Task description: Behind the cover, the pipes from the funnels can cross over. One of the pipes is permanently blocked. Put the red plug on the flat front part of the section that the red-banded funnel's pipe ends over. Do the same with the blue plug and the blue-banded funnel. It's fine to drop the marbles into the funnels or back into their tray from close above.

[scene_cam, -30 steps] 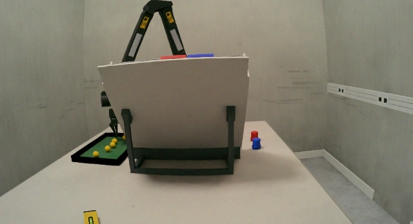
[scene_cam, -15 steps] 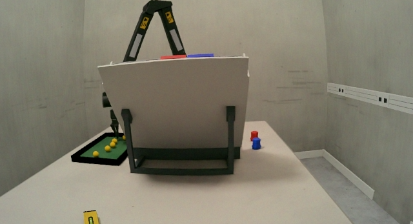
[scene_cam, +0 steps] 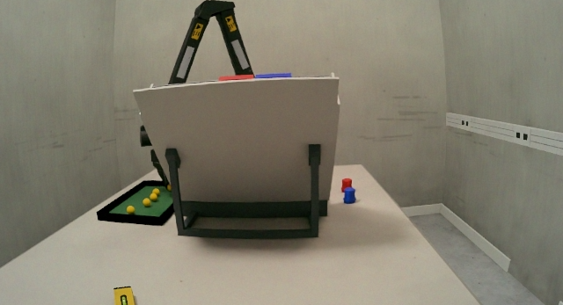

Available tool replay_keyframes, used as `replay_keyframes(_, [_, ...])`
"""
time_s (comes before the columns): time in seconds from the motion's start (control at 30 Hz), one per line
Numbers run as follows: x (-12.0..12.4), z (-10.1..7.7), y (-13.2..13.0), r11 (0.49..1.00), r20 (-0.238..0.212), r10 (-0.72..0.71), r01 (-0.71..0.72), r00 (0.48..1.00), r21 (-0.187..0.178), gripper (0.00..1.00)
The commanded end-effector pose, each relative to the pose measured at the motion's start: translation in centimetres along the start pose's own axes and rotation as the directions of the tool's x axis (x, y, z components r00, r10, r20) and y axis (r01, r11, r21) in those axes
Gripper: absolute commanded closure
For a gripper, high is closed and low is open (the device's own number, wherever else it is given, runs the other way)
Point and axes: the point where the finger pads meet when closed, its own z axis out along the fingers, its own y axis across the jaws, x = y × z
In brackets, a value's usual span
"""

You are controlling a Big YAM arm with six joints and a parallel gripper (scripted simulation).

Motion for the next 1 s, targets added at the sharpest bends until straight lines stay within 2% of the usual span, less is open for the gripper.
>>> replay_keyframes(0.0, [-0.3,-0.2,-0.5,1.000,0.007,0.000,0.000,1.000,0.009,1.00])
replay_keyframes(0.77, [-0.3,-0.2,-0.4,1.000,0.008,0.001,-0.001,1.000,0.011,1.00])
replay_keyframes(0.97, [-0.3,-5.8,-0.6,1.000,0.008,0.001,-0.001,1.000,0.011,1.00])
